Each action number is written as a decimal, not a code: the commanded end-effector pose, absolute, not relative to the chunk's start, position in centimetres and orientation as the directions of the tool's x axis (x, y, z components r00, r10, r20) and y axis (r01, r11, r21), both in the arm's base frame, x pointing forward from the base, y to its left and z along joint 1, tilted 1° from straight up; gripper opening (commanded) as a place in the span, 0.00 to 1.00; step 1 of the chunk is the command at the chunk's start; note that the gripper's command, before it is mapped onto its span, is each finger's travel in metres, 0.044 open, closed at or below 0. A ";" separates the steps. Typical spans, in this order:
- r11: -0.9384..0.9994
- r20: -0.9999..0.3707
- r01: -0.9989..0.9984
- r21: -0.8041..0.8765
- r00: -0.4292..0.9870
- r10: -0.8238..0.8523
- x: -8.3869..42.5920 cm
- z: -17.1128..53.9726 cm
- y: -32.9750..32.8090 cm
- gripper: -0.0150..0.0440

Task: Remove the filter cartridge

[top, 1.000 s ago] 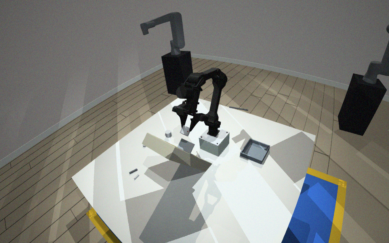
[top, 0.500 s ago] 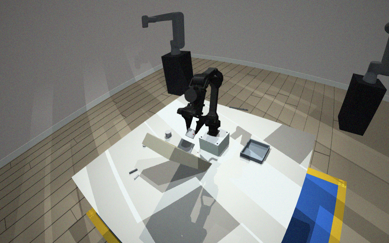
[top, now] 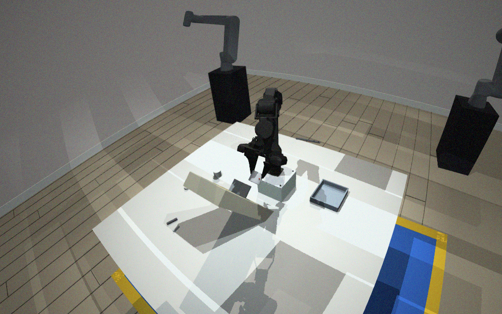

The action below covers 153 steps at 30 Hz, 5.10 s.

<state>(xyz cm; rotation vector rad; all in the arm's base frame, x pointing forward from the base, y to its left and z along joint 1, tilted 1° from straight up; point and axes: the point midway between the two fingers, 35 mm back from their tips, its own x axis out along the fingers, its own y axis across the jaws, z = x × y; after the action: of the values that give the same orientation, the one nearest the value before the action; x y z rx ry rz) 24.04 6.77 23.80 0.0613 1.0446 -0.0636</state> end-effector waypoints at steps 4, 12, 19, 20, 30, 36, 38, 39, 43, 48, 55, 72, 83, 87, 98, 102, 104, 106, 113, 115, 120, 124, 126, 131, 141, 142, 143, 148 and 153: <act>0.999 -0.865 -0.039 0.017 0.501 0.035 23.5 23.4 8.8 0.25; 0.965 -0.864 -0.260 0.016 0.482 0.144 22.0 22.6 12.6 0.25; 0.896 -0.863 -0.444 0.014 0.448 0.235 20.2 21.9 15.7 0.25; 0.883 -0.862 -0.469 0.014 0.442 0.248 19.9 21.8 16.2 0.25; 0.719 -0.858 -0.695 0.010 0.364 0.364 16.4 20.8 20.1 0.25; 0.592 -0.854 -0.806 0.006 0.304 0.423 13.9 20.2 22.0 0.25; 0.549 -0.852 -0.836 0.005 0.284 0.439 13.1 20.0 22.6 0.25; 0.538 -0.852 -0.843 0.004 0.279 0.444 12.9 20.0 22.7 0.25; 0.531 -0.852 -0.847 0.004 0.275 0.446 12.8 19.9 22.8 0.25; 0.468 -0.852 -0.884 0.004 0.242 0.465 11.3 18.3 24.2 0.25; 0.359 -0.852 -0.933 0.002 0.186 0.490 8.5 15.6 26.0 0.25; 0.076 -0.853 -0.997 0.000 0.040 0.520 0.7 9.1 27.6 0.25; -0.085 -0.854 -0.996 -0.002 -0.043 0.519 -3.6 5.7 26.7 0.25; -0.085 -0.854 -0.996 -0.002 -0.043 0.519 -3.6 5.1 26.8 0.25; -0.085 -0.854 -0.996 -0.002 -0.043 0.519 -3.6 0.8 27.2 0.25; -0.085 -0.854 -0.996 -0.002 -0.043 0.518 -3.6 -0.6 27.1 0.25; -0.085 -0.854 -0.996 -0.002 -0.043 0.518 -3.6 -1.3 27.0 0.25; -0.085 -0.854 -0.996 -0.002 -0.043 0.518 -3.6 -1.8 26.8 0.25; -0.080 -0.859 -0.997 -0.001 -0.041 0.511 -3.6 -1.5 26.8 0.52; -0.080 -0.859 -0.997 -0.001 -0.041 0.511 -3.6 -1.5 26.8 0.61; -0.080 -0.859 -0.997 -0.001 -0.041 0.511 -3.6 -1.5 26.8 0.83; -0.080 -0.859 -0.997 -0.001 -0.041 0.511 -3.6 -1.5 26.8 1.00; -0.080 -0.859 -0.997 -0.001 -0.041 0.511 -3.6 -1.3 26.8 1.00; -0.080 -0.860 -0.997 0.000 -0.041 0.509 -3.6 3.7 27.0 1.00; -0.083 -0.854 -0.997 0.000 -0.043 0.519 -3.6 4.6 27.0 1.00; -0.083 -0.854 -0.997 0.000 -0.043 0.519 -3.6 4.6 27.0 1.00; -0.083 -0.854 -0.997 0.000 -0.043 0.519 -3.6 4.6 27.0 1.00; -0.083 -0.854 -0.997 0.000 -0.043 0.519 -3.6 4.6 27.0 1.00; -0.083 -0.854 -0.997 0.000 -0.043 0.519 -3.6 4.6 27.0 1.00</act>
<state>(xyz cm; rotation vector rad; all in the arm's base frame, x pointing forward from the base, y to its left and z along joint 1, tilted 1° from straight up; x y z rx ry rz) -3.65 27.02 4.64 -0.8385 0.7719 1.4930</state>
